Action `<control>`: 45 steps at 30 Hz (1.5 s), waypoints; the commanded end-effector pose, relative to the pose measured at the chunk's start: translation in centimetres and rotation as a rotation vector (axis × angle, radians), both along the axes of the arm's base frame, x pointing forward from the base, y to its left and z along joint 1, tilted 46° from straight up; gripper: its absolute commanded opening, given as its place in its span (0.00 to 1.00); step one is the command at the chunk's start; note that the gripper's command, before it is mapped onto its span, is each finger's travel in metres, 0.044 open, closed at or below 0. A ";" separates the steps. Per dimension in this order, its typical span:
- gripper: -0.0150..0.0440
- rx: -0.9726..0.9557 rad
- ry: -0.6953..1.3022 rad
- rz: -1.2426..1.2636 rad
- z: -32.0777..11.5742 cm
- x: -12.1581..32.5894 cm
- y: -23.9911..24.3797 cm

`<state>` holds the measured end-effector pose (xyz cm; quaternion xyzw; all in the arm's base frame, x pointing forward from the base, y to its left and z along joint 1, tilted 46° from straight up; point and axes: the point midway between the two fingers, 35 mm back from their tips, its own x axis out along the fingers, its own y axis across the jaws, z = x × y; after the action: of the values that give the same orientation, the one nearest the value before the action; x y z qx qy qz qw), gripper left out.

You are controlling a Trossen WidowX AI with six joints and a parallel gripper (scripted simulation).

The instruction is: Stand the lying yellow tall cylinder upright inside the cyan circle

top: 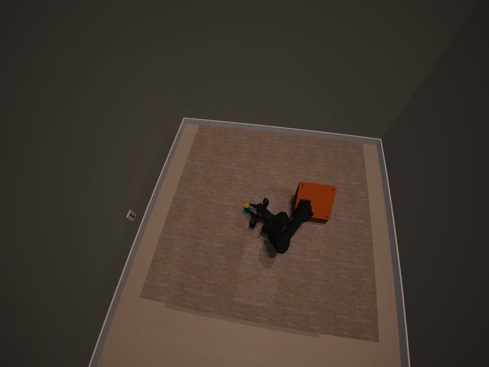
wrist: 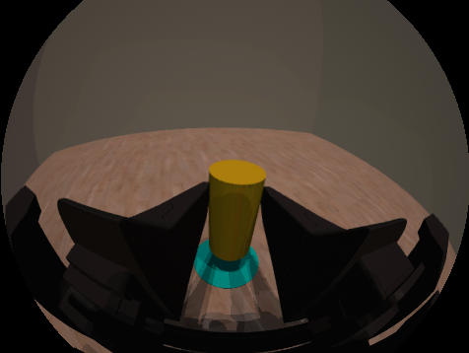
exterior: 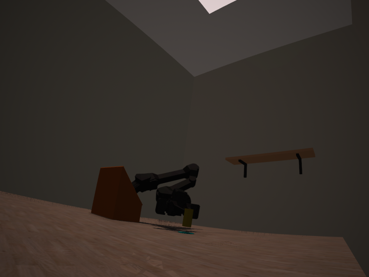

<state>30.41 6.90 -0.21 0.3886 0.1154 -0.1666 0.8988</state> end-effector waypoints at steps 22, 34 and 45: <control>0.70 0.001 0.000 0.000 -1.4 0.0 1.7; 0.93 0.002 0.001 -0.001 -1.0 0.1 1.2; 0.93 0.008 -0.001 -0.008 2.5 0.5 -2.2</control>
<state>31.09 5.77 1.38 0.3955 0.1131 -0.1697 0.8955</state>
